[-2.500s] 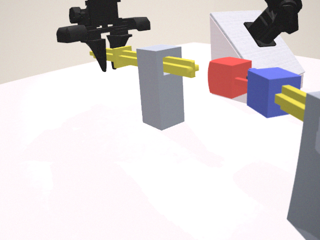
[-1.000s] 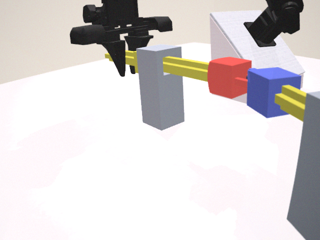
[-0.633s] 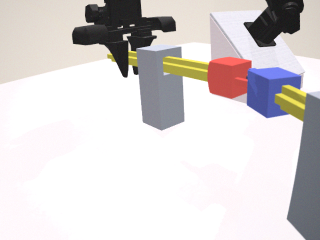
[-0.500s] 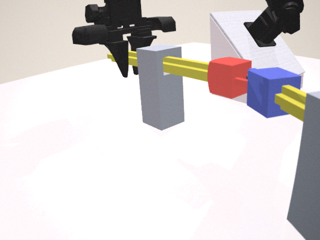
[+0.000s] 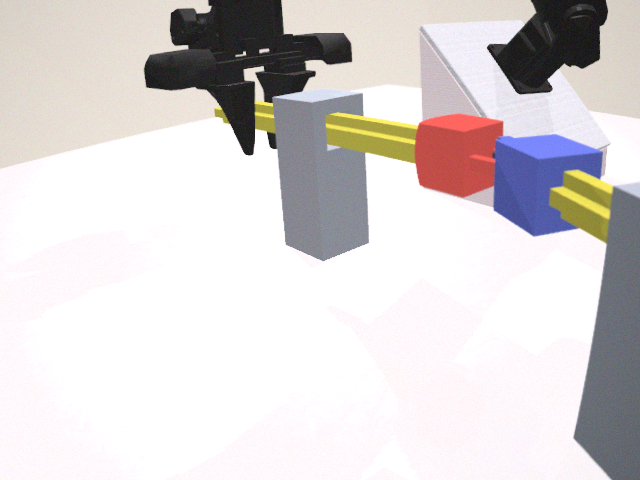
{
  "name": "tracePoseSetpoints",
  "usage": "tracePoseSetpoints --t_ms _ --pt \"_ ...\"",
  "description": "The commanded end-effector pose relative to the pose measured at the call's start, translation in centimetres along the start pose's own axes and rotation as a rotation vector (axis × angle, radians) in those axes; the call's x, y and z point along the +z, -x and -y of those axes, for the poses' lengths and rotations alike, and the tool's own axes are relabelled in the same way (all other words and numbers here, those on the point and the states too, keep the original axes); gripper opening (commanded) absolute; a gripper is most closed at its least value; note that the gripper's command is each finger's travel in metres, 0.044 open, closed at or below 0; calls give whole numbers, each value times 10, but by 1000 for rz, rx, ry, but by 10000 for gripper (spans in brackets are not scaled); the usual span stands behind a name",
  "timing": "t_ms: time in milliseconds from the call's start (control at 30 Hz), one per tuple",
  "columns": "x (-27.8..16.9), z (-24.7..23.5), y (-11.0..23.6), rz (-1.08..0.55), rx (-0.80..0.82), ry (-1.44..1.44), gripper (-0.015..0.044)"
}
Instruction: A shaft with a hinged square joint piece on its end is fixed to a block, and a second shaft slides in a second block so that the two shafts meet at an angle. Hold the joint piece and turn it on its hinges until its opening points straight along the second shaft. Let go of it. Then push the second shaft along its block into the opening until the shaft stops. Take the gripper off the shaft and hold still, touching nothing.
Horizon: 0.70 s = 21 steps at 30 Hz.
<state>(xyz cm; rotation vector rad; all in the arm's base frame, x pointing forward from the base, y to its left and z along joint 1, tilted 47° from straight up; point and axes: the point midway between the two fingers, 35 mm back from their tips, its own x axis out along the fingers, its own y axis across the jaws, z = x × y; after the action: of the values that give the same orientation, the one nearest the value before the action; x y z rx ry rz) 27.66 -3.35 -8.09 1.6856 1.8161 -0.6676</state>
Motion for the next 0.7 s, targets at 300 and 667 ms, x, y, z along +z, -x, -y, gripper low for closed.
tracePoseSetpoints --t_ms 300,667 --pt "0 0 0 0 -2 0 434" --pt "0 0 0 0 -2 0 440"
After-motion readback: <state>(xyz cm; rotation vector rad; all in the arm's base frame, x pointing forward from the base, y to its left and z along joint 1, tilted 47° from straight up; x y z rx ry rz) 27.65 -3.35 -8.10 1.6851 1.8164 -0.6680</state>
